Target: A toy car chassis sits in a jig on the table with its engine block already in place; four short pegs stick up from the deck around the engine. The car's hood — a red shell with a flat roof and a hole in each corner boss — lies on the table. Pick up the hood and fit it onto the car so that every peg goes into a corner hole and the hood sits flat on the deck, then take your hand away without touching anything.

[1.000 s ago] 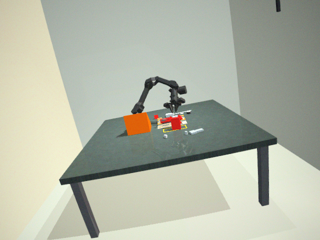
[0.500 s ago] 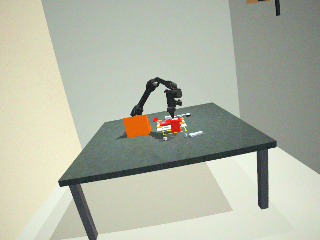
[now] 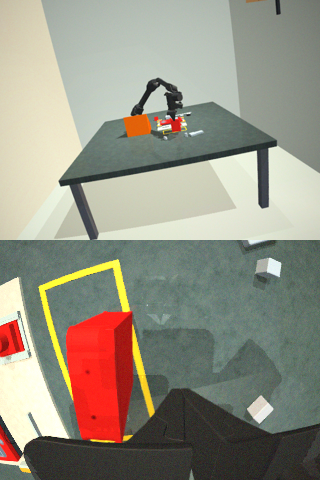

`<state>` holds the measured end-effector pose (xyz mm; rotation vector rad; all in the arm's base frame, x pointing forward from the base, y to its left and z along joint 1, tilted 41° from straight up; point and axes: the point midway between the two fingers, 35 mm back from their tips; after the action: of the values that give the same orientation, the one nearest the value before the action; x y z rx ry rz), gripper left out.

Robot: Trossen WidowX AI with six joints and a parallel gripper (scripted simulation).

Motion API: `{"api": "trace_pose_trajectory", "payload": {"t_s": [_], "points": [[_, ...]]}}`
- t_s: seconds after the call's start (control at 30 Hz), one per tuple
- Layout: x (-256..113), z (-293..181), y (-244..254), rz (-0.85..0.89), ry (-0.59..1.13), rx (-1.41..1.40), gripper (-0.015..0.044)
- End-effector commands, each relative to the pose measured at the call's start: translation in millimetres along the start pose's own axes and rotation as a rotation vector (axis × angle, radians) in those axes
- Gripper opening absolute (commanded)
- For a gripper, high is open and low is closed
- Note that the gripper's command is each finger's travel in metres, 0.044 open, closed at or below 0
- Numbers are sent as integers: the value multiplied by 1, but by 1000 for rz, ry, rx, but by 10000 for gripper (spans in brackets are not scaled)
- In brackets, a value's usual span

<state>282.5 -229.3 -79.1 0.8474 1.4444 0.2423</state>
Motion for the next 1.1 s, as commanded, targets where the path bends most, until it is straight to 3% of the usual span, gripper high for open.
{"api": "trace_pose_trajectory", "payload": {"t_s": [0.0,1.07], "points": [[18,-2,1,8,8,5,0],[20,-1,25,8,8,6,0]]}}
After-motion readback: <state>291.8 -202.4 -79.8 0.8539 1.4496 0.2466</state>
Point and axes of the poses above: the point midway between the two fingers, 35 mm back from their tips, its own x axis out along the fingers, its own y axis across the jaws, z = x × y, and after that the axes turned 3 degrees about x, right-handed
